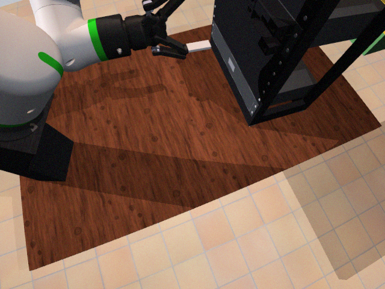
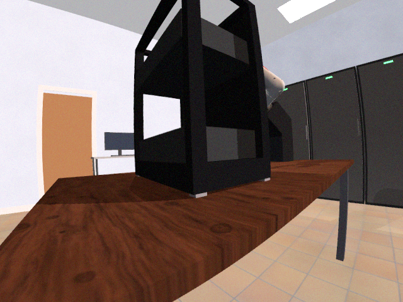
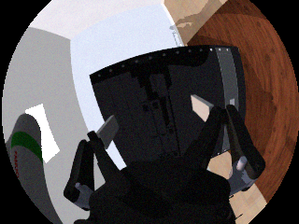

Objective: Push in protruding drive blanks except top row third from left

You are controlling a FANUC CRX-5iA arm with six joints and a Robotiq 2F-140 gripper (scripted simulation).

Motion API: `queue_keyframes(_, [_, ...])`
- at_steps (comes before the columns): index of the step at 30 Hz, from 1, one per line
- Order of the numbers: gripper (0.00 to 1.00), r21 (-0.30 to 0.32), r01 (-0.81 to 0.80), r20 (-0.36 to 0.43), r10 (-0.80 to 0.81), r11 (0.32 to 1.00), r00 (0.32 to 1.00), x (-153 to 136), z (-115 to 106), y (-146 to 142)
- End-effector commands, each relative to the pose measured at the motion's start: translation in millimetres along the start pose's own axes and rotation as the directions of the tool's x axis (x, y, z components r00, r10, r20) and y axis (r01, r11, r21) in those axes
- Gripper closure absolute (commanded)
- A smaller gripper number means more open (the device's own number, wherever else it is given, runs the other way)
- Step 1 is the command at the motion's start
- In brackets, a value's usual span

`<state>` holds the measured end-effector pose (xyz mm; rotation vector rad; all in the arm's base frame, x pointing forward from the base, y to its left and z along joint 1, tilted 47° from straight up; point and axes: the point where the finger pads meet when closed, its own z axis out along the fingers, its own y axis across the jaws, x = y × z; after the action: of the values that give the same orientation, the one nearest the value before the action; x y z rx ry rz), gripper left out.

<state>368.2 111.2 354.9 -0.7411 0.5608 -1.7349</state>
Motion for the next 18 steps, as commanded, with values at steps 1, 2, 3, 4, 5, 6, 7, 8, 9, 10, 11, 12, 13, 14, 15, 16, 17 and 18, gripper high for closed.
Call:
queue_keyframes(1, [0.0,0.003,0.0,0.006,0.0,1.0,1.0,-0.1,0.0,-0.6])
queue_keyframes(2, [0.0,0.004,-0.001,0.008,0.001,1.0,1.0,-0.1,0.0,-0.8])
queue_keyframes(3, [0.0,0.004,-0.001,0.009,0.001,1.0,1.0,-0.1,0.0,-1.0])
queue_keyframes(4, [0.0,0.005,-0.001,0.011,0.001,1.0,1.0,-0.1,0.0,-1.1])
queue_keyframes(5, [0.0,0.006,-0.001,0.012,0.001,1.0,1.0,-0.1,0.0,-1.3])
queue_keyframes(6, [0.0,0.006,-0.001,0.012,0.001,1.0,1.0,-0.1,0.0,-1.3])
queue_keyframes(7, [0.0,0.006,-0.001,0.012,0.001,1.0,1.0,-0.1,0.0,-1.3])
queue_keyframes(8, [0.0,0.007,-0.001,0.014,0.001,1.0,1.0,-0.2,0.0,-1.5])
queue_keyframes(9, [0.0,0.007,-0.001,0.015,0.001,1.0,1.0,-0.2,0.0,-1.6])
queue_keyframes(10, [0.0,0.008,-0.001,0.016,0.001,1.0,1.0,-0.2,0.0,-1.7])
queue_keyframes(11, [0.0,0.009,-0.001,0.018,0.001,1.0,1.0,-0.2,0.0,-1.9])
queue_keyframes(12, [0.0,0.009,-0.002,0.019,0.001,1.0,1.0,-0.2,0.0,-2.0])
queue_keyframes(13, [0.0,0.01,-0.002,0.02,0.001,1.0,1.0,-0.2,0.0,-2.1])
queue_keyframes(14, [0.0,0.01,-0.002,0.021,0.001,1.0,1.0,-0.2,0.0,-2.2])
queue_keyframes(15, [0.0,0.011,-0.002,0.022,0.002,1.0,1.0,-0.2,0.0,-2.3])
queue_keyframes(16, [0.0,0.011,-0.002,0.023,0.002,1.0,1.0,-0.3,0.0,-2.4])
queue_keyframes(17, [0.0,0.012,-0.002,0.024,0.002,1.0,1.0,-0.3,0.0,-2.5])
queue_keyframes(18, [0.0,0.012,-0.002,0.025,0.002,1.0,1.0,-0.3,0.0,-2.6])
